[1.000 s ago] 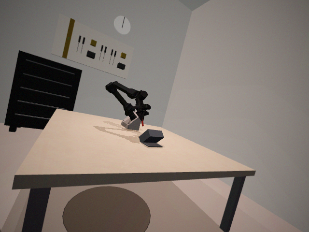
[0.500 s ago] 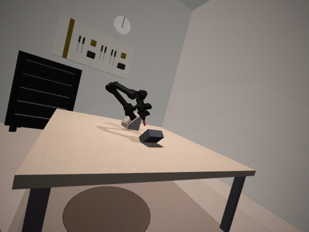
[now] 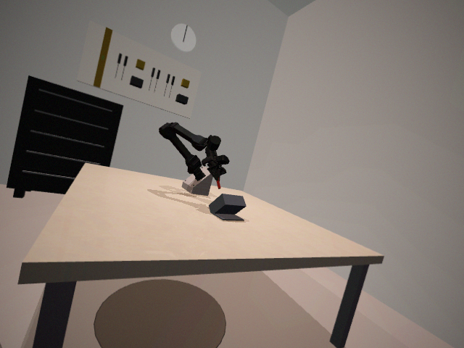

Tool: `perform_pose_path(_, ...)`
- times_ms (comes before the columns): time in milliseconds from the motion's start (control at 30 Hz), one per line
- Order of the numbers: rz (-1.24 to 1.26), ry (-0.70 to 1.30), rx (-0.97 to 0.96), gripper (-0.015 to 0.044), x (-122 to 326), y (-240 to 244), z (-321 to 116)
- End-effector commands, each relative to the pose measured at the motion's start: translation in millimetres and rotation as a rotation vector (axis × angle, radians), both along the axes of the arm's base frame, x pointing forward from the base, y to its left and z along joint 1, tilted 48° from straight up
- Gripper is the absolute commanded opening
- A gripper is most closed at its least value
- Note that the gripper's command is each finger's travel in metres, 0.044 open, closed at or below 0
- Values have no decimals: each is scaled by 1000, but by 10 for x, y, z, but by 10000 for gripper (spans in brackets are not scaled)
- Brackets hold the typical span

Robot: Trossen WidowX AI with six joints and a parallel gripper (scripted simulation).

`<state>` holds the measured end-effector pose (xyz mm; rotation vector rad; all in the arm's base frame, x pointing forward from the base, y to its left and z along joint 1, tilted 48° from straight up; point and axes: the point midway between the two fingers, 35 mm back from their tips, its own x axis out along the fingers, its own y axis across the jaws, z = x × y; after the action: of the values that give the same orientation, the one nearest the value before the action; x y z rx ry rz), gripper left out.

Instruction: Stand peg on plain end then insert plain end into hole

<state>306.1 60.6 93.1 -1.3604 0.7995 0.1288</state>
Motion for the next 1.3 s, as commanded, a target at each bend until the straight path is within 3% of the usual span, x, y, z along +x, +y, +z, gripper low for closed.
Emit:
perform_pose_path(0, 10, 1, -2, 0, 53, 4, -42)
perform_pose_path(1267, 66, -62, -10, 0, 435, -47, -203)
